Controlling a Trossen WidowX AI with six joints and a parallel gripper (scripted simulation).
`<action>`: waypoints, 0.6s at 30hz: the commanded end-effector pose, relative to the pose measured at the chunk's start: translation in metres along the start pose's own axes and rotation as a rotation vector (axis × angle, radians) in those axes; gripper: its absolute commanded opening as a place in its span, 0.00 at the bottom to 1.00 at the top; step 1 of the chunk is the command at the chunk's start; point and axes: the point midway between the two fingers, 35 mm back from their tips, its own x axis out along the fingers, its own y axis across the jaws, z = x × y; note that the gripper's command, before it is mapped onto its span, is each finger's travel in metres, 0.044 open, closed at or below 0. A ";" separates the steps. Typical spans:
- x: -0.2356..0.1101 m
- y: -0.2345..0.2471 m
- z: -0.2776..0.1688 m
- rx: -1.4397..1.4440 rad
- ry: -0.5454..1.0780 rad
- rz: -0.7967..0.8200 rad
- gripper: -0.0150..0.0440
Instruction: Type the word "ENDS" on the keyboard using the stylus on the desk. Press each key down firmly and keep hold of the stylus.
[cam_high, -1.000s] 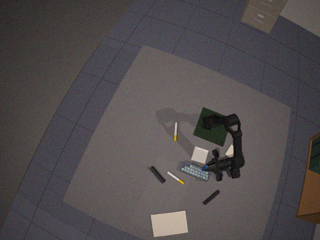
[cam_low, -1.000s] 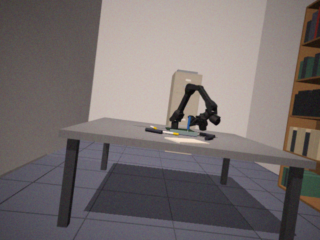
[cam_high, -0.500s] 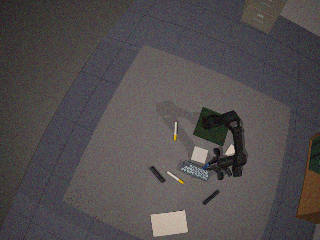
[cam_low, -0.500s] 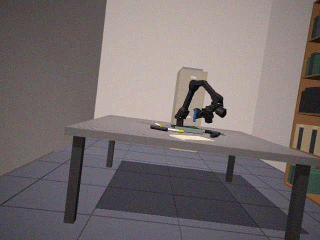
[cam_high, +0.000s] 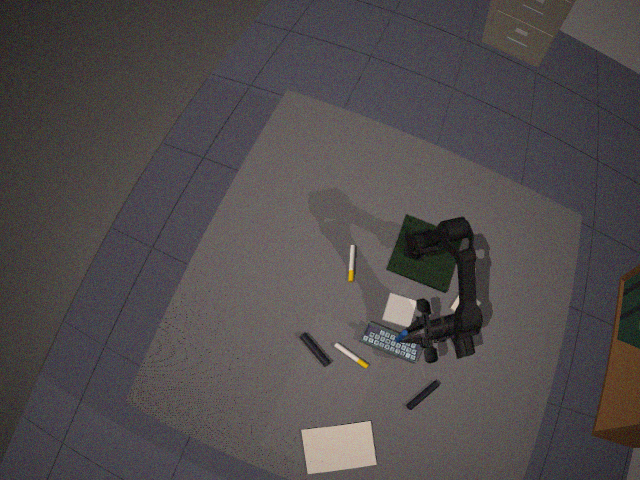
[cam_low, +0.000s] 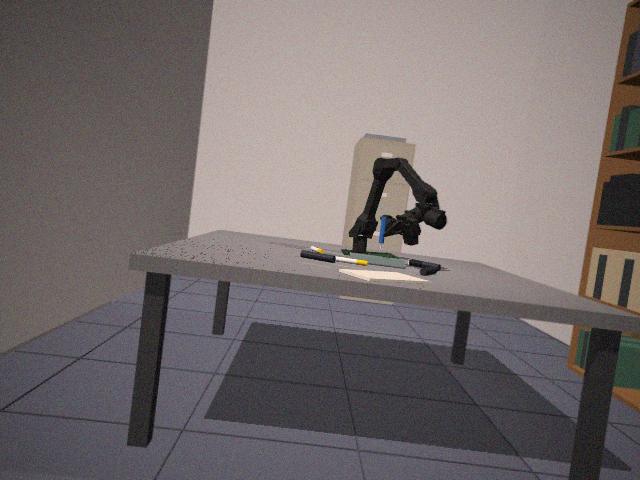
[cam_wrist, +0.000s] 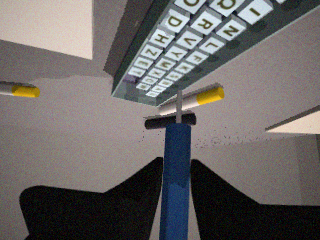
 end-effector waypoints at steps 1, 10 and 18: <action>0.017 0.001 -0.013 -0.003 0.010 0.006 0.25; 0.031 0.003 -0.017 -0.004 0.018 0.010 0.25; 0.039 0.004 -0.004 -0.004 0.018 0.010 0.25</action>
